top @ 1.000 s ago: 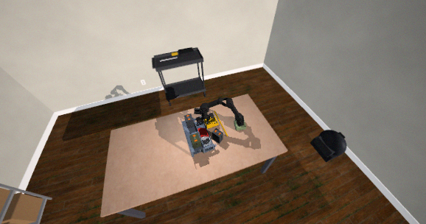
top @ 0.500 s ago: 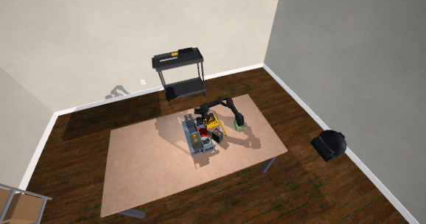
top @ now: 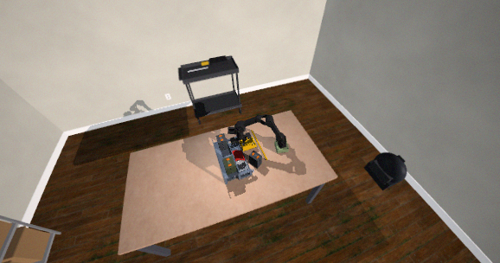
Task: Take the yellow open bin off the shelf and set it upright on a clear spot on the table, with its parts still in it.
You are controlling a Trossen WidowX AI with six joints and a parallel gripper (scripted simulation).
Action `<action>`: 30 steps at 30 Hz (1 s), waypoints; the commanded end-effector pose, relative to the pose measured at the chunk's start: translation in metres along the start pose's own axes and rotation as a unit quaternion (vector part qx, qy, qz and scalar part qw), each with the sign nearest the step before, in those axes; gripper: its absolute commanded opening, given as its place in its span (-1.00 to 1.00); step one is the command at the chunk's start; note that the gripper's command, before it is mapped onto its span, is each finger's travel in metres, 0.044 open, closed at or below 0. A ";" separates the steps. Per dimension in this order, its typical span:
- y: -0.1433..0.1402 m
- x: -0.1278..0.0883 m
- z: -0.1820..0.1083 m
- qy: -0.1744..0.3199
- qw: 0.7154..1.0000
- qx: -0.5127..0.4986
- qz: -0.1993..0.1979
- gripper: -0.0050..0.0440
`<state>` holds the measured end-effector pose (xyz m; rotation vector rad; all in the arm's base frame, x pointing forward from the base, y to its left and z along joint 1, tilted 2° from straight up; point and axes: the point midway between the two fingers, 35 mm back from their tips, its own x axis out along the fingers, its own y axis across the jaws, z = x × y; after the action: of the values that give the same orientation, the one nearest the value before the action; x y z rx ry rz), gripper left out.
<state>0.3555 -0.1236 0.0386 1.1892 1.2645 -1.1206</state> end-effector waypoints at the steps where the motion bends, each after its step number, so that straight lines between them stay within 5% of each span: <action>1: 0.004 -0.010 0.001 -0.006 1.000 -0.001 0.014 -0.18; 6: 0.003 -0.065 0.001 -0.007 1.000 -0.002 0.010 -0.18; 18: 0.003 -0.065 0.001 -0.007 1.000 -0.002 0.010 -0.18; 23: 0.002 -0.089 0.001 -0.007 1.000 -0.002 0.010 -0.18; 30: 0.002 -0.089 0.001 -0.007 1.000 -0.002 0.010 -0.18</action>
<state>0.3552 -0.1265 0.1157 1.1908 1.2690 -1.1261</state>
